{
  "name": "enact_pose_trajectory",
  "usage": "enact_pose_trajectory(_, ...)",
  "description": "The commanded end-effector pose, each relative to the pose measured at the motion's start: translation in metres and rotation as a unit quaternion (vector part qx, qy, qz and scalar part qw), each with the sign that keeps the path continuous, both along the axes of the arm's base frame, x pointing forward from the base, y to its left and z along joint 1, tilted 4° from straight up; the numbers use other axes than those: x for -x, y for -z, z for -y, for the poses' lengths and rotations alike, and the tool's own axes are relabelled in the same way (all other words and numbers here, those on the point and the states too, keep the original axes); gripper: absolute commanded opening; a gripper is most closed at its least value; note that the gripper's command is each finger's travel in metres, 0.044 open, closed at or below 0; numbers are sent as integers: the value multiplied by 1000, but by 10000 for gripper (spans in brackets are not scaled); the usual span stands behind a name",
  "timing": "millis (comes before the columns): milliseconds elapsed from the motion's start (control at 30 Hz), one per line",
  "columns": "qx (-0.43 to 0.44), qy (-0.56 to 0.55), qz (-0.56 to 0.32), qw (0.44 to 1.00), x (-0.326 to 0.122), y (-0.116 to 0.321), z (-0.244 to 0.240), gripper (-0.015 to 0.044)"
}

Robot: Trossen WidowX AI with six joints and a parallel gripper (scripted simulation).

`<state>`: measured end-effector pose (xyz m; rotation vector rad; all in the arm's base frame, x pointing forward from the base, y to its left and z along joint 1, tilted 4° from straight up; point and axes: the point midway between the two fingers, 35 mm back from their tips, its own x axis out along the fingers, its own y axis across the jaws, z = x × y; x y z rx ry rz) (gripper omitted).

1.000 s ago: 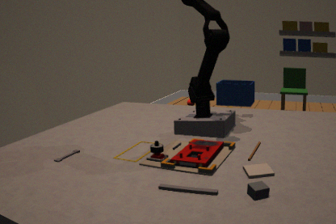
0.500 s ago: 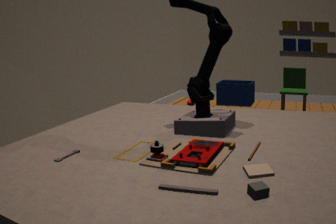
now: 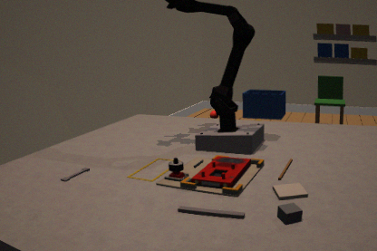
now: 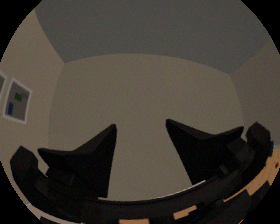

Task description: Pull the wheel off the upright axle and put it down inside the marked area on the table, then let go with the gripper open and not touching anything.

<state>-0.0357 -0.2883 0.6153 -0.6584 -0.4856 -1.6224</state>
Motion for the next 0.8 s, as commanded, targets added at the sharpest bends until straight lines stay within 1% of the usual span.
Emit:
enact_pose_trajectory(0,-73,-81,34,993,-31,32,41,300)
enact_pose_trajectory(233,-195,-199,86,957,-95,89,86,300)
enact_pose_trajectory(400,-301,-264,134,907,-151,141,107,300)
enact_pose_trajectory(567,-406,-308,172,843,-210,196,111,300)
enact_pose_trajectory(767,-527,-334,207,754,-278,262,94,300)
